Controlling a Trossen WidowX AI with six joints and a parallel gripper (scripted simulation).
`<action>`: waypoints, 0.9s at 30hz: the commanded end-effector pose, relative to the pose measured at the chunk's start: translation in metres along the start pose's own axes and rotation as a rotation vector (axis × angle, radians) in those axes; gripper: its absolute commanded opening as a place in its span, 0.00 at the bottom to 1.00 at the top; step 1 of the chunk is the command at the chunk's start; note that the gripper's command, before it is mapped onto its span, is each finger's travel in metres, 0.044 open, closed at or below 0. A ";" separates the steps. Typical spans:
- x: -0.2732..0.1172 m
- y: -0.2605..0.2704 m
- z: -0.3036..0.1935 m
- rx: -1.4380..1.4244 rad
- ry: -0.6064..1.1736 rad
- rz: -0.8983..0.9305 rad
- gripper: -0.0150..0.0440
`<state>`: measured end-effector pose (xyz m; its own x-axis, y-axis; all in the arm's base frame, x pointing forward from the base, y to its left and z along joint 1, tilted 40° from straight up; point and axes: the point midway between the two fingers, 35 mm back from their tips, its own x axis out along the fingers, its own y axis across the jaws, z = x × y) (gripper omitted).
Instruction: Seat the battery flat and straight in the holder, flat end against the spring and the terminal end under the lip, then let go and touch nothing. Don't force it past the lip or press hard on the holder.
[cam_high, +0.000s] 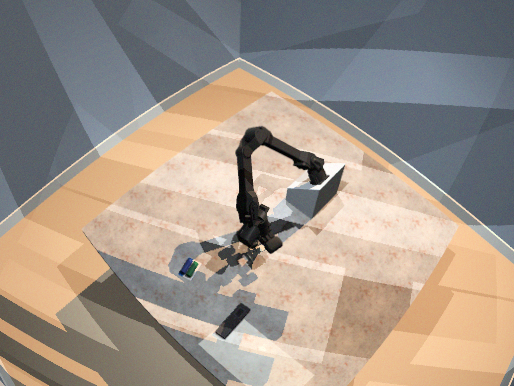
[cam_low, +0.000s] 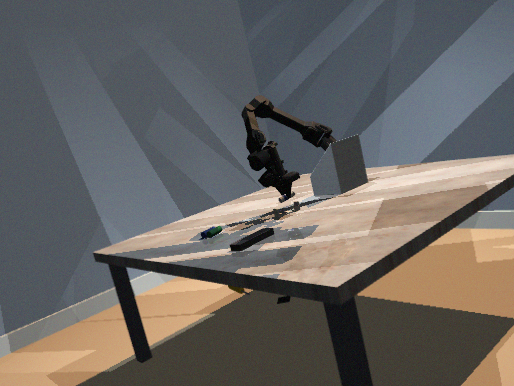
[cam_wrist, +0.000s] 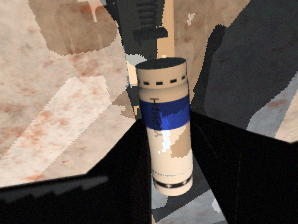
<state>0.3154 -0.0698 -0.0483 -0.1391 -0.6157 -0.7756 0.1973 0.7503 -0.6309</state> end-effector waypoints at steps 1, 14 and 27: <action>0.010 0.000 0.002 0.015 0.069 0.004 0.38; 0.016 0.000 0.005 0.017 0.133 0.004 0.38; 0.020 0.000 0.009 0.016 0.205 0.004 0.38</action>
<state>0.3180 -0.0833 -0.0636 -0.3187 -0.5591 -0.7654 0.2049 0.7478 -0.6315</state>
